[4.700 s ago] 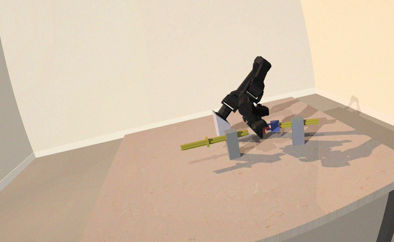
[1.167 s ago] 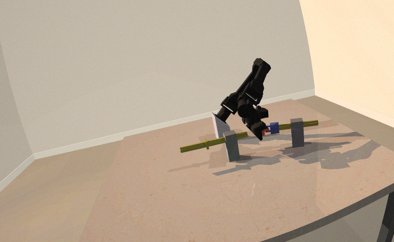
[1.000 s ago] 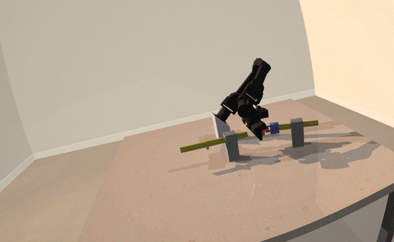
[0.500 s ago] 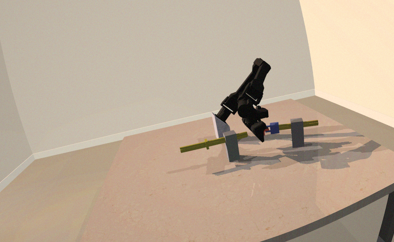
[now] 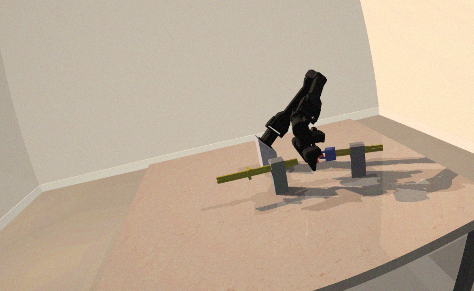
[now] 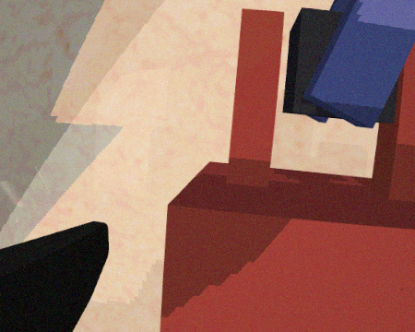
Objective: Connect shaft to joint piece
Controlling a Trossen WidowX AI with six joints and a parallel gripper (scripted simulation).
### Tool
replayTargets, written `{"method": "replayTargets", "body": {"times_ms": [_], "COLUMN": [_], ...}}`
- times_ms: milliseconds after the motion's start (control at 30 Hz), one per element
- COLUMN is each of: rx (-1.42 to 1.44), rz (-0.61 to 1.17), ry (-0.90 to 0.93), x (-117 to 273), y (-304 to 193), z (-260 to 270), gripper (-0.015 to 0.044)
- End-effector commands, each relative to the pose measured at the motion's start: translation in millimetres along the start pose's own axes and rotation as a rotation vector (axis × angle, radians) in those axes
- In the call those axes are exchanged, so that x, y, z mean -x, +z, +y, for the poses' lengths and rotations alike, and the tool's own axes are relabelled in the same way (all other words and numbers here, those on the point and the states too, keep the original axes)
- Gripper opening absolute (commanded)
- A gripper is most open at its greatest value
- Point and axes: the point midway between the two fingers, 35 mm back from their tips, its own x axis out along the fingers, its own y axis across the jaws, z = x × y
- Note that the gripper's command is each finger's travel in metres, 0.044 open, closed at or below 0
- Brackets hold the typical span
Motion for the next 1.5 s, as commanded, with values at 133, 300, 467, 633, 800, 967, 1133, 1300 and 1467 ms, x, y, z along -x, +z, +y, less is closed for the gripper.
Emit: {"method": "replayTargets", "body": {"times_ms": [133,300,467,633,800,967,1133,1300,1467], "rx": [0.002,-0.004,-0.009,-0.149,-0.31,-0.471,-0.637,-0.803,-0.968], "rz": [0.249,0.33,0.33,0.318,0.31,0.298,0.261,0.219,0.172], "ry": [-0.018,-0.033,-0.034,-0.066,-0.104,-0.142,-0.176,-0.207,-0.237], "x": [19,26,27,44,65,87,109,130,152], "y": [7,9,9,10,10,10,12,15,19], "z": [-2,-2,-2,-5,-6,-5,-4,-1,3], "gripper": [0.044,0.044,0.044,0.044,0.044,0.044,0.044,0.044,0.044]}}
